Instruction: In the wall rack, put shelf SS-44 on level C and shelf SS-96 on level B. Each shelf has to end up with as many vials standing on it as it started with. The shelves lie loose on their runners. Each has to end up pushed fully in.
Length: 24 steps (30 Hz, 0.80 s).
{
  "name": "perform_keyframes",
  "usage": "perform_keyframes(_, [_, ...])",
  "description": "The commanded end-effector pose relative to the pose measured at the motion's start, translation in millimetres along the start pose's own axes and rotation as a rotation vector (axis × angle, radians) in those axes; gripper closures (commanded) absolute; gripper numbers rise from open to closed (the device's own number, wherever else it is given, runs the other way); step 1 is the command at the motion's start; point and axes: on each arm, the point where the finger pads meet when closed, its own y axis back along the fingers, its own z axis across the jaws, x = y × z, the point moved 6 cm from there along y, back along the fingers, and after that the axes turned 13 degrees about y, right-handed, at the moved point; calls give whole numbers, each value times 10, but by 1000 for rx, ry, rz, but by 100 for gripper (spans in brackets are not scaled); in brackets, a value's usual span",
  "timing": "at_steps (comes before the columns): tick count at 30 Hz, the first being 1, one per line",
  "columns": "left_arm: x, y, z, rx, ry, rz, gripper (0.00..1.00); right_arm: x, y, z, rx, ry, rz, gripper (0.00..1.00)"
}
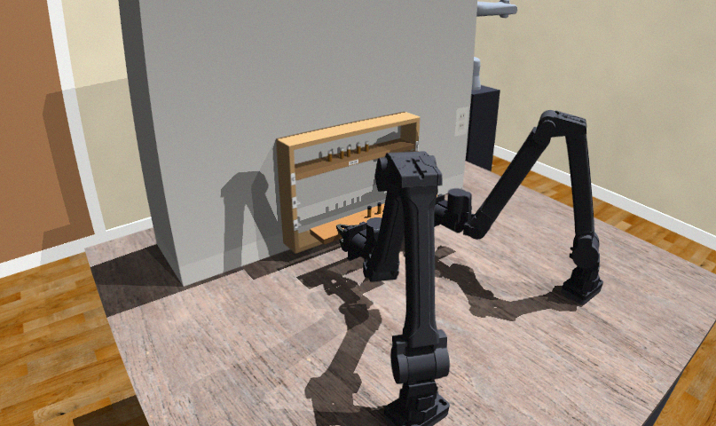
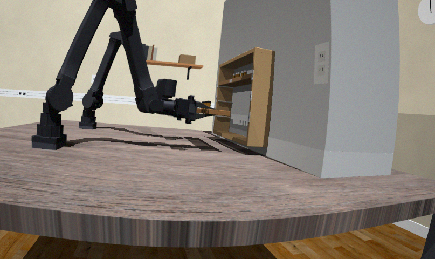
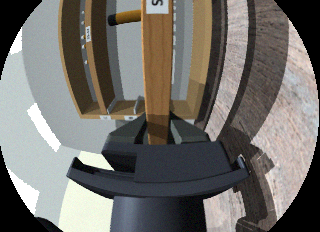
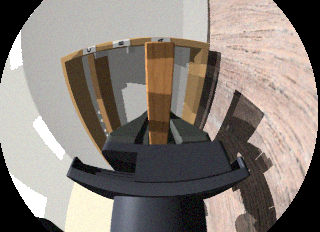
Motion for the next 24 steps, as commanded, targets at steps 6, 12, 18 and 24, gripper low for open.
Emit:
perform_keyframes(6, [-117, 219, 304, -69, 12, -19, 88, -58, 206, 378, -80, -22, -18, 88])
perform_keyframes(12, [-135, 248, 381, -70, 12, -19, 88, -75, 237, 453, -81, -22, -19, 88])
perform_keyframes(18, [-170, 247, 532, -68, 11, -19, 88, -110, 239, 601, -79, -22, -18, 88])
perform_keyframes(24, [-206, 242, 683, -60, 9, -17, 88, -146, 237, 750, -72, -21, -16, 88])
